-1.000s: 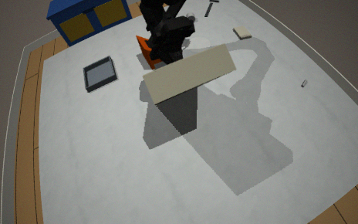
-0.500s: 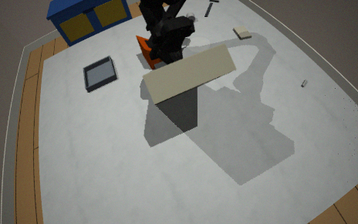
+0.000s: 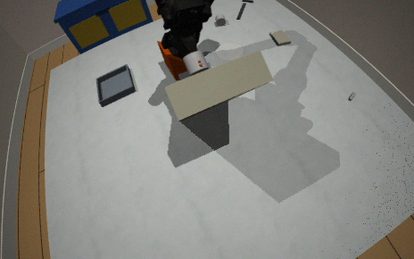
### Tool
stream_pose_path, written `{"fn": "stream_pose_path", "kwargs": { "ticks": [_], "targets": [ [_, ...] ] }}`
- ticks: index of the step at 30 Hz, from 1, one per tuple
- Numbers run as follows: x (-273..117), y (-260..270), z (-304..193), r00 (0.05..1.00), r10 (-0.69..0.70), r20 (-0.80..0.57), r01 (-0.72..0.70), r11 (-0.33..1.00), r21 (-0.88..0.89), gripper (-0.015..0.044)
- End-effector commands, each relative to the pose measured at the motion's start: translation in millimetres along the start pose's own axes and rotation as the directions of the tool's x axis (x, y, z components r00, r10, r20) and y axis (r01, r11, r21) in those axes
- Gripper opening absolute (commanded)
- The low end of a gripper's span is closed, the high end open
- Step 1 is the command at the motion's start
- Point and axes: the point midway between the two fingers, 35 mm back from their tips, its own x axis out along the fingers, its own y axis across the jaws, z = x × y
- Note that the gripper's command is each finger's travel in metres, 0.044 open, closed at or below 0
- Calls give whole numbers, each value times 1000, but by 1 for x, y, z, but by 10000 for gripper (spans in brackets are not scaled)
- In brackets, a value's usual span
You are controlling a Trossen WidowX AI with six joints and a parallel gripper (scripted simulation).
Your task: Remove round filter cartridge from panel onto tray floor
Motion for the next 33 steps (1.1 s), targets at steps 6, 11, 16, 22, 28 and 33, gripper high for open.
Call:
{"fn": "stream_pose_path", "kwargs": {
  "ticks": [6, 11, 16, 22, 28, 33],
  "targets": [
    [-10, -6, 4, 1000, -16, 1, 16, 1000, -22, 0],
    [-10, -2, 5, 1000, -16, 1, 16, 1000, -22, 0],
    [-8, 14, 8, 1000, -16, 1, 16, 1000, -22, 0],
    [-5, 32, 11, 1000, -15, 2, 15, 1000, -22, 0],
    [-2, 52, 16, 1000, -15, 2, 15, 1000, -21, 0],
    [0, 67, 19, 1000, -15, 2, 15, 1000, -21, 0]
  ]
}}
